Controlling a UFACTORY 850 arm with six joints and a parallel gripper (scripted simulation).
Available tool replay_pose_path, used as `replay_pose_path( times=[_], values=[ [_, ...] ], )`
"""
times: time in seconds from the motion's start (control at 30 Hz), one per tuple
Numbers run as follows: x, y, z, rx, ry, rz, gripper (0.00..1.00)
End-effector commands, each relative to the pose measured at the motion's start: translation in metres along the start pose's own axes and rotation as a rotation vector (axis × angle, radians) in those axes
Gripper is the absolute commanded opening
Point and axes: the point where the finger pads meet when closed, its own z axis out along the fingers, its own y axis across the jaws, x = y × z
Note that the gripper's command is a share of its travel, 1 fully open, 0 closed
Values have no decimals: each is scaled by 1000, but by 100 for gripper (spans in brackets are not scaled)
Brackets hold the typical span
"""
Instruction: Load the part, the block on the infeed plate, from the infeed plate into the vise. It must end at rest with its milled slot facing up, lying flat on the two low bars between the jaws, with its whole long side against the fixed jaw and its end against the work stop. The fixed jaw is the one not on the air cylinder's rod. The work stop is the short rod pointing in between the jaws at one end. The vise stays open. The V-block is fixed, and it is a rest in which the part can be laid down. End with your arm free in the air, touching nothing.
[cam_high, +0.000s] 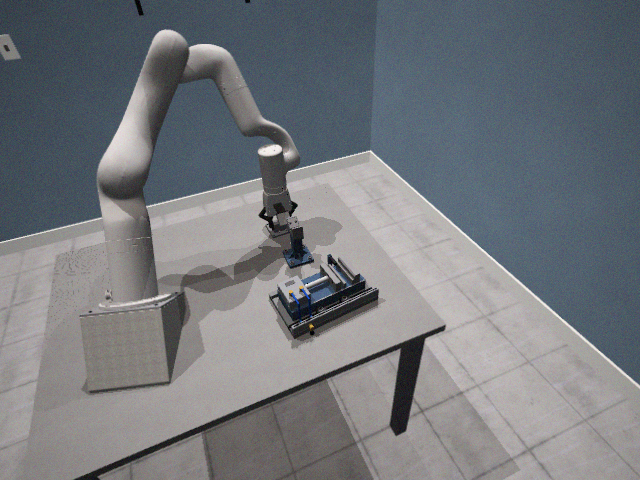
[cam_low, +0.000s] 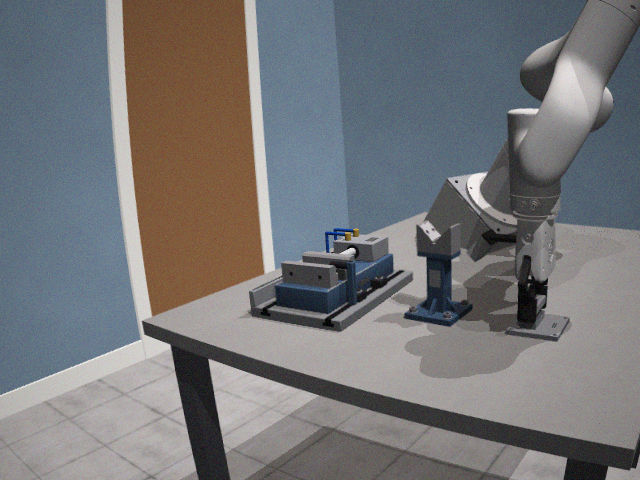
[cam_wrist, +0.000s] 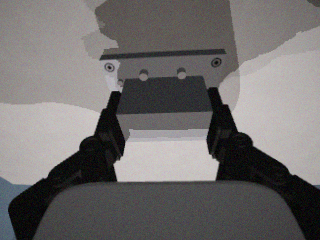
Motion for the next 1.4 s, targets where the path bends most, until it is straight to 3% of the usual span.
replay_pose_path(
  times=[0.0, 0.97, 1.37],
  values=[
    [0, -1, 0, 1, 0, 0, 0],
    [0, -1, -6, 1, 0, 0, 0],
    [0, -1, -26, 1, 0, 0, 0]
  ],
)
